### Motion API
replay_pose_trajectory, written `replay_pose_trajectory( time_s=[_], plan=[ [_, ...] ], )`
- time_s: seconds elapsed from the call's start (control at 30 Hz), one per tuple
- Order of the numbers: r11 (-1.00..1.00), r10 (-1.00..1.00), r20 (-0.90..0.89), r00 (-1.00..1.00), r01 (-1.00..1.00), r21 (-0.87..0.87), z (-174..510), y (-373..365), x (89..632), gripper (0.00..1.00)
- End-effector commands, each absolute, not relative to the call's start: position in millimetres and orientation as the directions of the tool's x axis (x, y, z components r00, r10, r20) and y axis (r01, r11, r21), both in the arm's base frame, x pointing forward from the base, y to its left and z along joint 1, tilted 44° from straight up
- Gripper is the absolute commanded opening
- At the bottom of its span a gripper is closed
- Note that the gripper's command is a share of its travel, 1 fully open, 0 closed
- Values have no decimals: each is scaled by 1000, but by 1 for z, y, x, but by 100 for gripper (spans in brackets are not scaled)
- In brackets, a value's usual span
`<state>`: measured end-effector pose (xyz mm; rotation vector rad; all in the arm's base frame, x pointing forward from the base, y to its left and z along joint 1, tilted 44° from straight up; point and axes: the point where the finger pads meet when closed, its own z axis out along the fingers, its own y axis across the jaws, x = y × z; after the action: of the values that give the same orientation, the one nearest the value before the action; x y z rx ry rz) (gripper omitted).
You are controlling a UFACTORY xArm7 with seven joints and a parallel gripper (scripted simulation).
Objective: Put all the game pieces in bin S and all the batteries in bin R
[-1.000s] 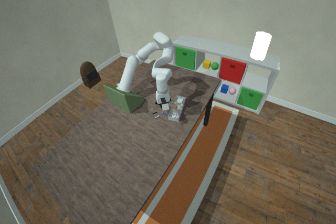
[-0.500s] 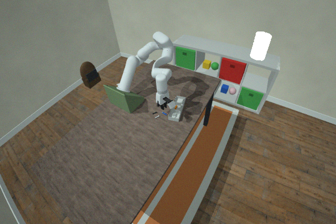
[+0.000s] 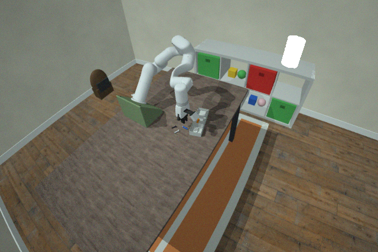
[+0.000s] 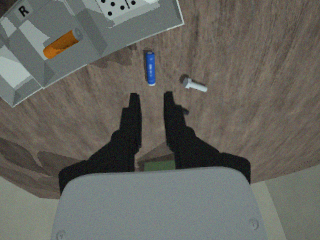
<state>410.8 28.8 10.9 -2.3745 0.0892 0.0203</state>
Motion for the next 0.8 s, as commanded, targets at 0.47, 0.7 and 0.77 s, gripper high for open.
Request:
replay_pose_trajectory(
  time_s=[0.47,0.7,0.77],
  plan=[
    [-720,-62,-37,997,-71,-691,12,27,412,23],
    [-720,-62,-37,997,-70,-691,3,35,412,23],
    [-720,-62,-37,997,-70,-691,0,38,412,23]
  ],
)
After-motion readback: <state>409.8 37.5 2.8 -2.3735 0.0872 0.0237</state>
